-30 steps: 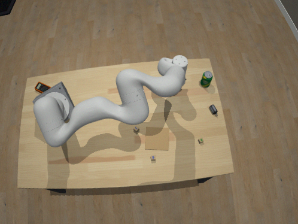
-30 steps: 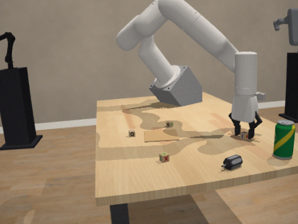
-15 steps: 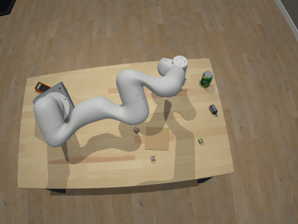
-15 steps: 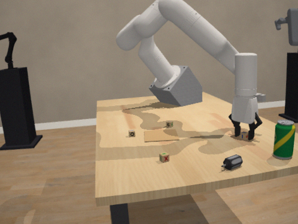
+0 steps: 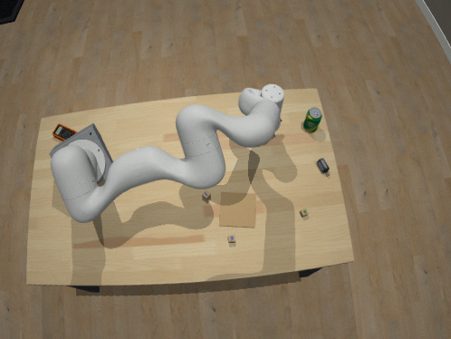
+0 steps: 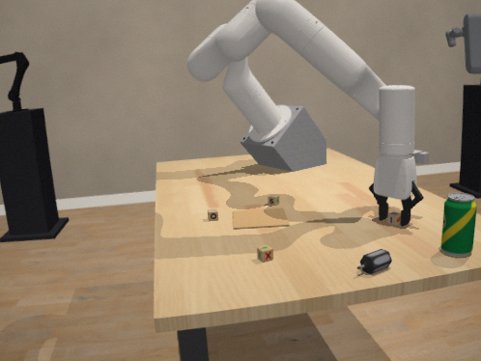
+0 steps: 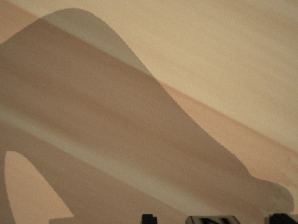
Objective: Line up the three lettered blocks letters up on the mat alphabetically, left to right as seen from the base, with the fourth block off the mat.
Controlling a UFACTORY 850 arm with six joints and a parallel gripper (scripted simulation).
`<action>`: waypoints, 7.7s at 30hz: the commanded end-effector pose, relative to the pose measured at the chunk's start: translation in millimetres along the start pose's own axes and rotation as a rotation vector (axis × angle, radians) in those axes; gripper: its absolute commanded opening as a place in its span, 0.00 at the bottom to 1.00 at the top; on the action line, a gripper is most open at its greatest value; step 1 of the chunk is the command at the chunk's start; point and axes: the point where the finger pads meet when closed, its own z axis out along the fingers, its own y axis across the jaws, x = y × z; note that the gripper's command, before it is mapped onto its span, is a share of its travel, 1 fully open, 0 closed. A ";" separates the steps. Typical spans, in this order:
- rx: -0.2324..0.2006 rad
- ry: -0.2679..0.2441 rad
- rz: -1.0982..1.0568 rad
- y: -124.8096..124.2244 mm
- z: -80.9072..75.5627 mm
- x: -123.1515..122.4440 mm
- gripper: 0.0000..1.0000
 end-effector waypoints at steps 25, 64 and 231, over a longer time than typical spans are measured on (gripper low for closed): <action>-0.002 0.000 0.001 0.9 -1.1 -0.3 0.43; -0.002 0.000 0.001 0.9 -1.2 -0.3 0.23; -0.001 0.001 2.355 -249.9 -34.1 -174.1 0.23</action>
